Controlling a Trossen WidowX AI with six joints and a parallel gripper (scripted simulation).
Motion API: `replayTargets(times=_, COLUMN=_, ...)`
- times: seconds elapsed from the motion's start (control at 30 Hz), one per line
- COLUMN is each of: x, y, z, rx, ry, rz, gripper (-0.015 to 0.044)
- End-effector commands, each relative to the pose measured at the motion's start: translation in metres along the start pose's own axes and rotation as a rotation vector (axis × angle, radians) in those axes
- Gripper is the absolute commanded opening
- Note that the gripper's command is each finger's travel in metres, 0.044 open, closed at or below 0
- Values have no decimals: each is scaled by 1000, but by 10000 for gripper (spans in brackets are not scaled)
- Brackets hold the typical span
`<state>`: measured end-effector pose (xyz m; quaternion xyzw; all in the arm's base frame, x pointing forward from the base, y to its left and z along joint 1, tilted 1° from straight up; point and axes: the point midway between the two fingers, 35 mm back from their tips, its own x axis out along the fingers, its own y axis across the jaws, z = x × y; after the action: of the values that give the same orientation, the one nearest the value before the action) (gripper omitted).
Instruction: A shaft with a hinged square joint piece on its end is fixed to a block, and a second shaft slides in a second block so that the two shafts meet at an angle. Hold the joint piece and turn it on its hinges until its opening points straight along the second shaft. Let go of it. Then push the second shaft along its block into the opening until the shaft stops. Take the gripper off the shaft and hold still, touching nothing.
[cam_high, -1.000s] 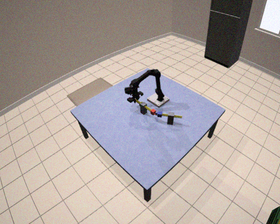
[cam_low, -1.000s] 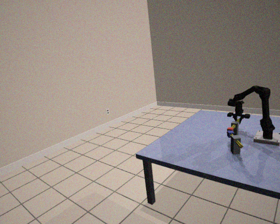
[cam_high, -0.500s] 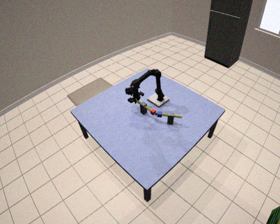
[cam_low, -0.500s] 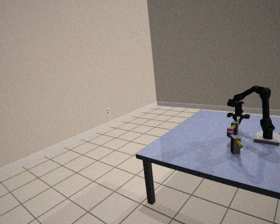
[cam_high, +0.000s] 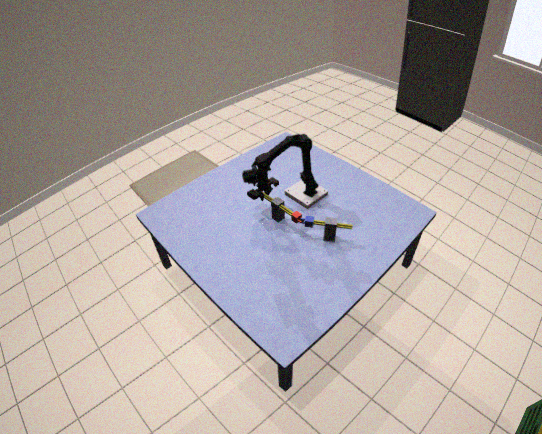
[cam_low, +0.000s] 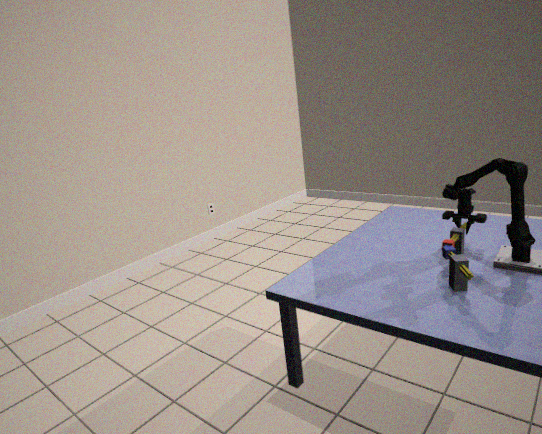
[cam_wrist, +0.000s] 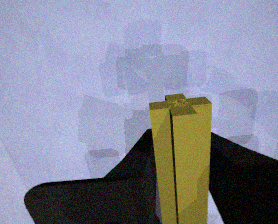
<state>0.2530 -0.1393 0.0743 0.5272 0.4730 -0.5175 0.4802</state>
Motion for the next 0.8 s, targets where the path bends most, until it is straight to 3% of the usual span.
replayTargets(times=0.0, x=0, y=0, z=0, rx=-1, ry=0, rz=-1, gripper=198)
replayTargets(times=0.3, x=0, y=0, z=0, rx=-1, ry=0, rz=-1, gripper=434)
replayTargets(times=0.77, x=-2, y=0, z=0, rx=-1, ry=0, rz=0, gripper=440)
